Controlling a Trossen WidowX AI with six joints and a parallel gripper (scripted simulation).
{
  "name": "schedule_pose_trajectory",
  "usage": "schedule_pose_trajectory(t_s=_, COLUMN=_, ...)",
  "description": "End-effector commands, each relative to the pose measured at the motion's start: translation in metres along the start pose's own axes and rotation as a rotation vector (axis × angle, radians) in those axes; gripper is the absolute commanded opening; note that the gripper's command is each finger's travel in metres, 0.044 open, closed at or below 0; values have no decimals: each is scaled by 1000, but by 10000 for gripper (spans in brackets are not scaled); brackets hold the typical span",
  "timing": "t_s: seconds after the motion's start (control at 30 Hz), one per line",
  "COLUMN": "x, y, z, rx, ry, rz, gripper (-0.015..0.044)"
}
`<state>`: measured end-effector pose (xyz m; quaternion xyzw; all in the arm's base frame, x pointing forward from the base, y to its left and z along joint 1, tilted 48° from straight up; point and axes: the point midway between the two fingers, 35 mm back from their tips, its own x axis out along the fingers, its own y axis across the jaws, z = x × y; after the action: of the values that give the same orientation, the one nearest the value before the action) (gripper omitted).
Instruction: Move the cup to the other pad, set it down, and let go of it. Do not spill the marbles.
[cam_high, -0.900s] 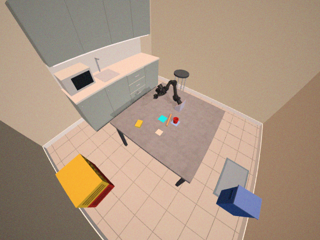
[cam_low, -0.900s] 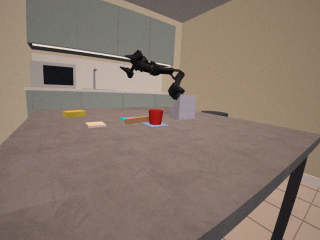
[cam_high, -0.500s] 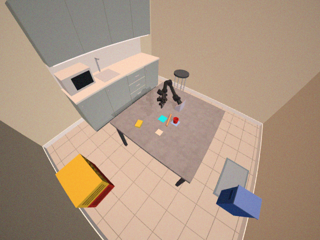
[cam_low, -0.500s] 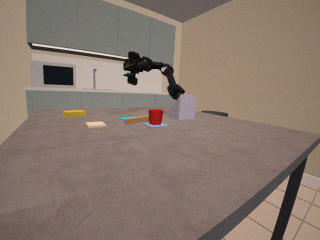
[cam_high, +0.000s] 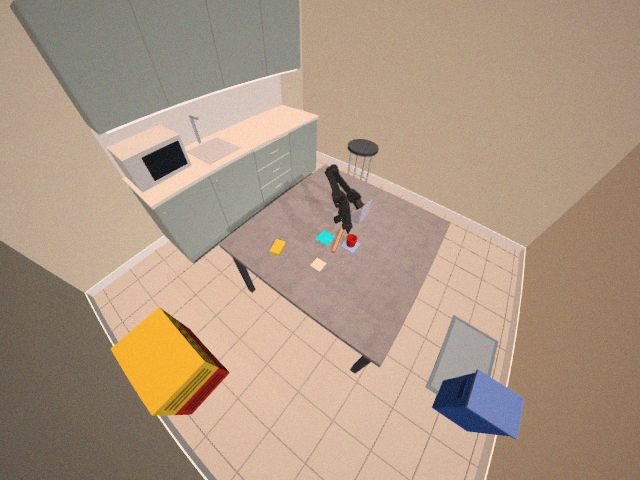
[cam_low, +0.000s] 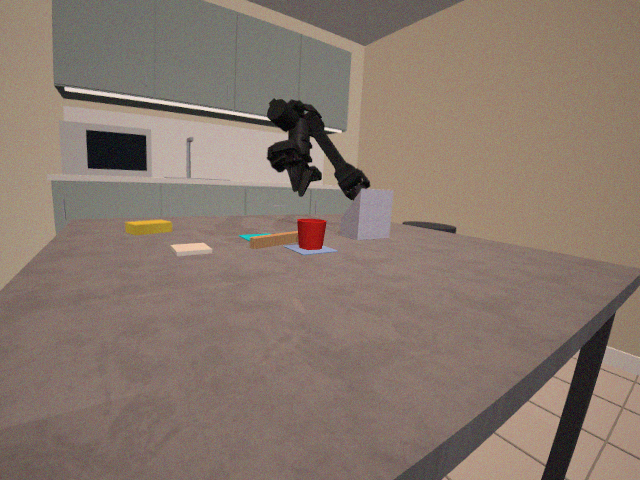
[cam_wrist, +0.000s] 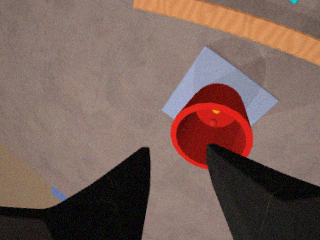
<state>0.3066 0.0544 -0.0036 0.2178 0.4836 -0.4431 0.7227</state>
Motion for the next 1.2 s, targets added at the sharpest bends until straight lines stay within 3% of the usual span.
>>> schedule_pose_trajectory(t_s=0.0, x=24, y=-24, z=-28, rx=60, ry=-118, rz=-254, gripper=148)
schedule_pose_trajectory(t_s=0.13, x=32, y=-41, z=-39, rx=77, ry=-219, rz=-363, gripper=148)
schedule_pose_trajectory(t_s=1.17, x=66, y=-53, z=-32, rx=77, ry=-219, rz=-362, gripper=148)
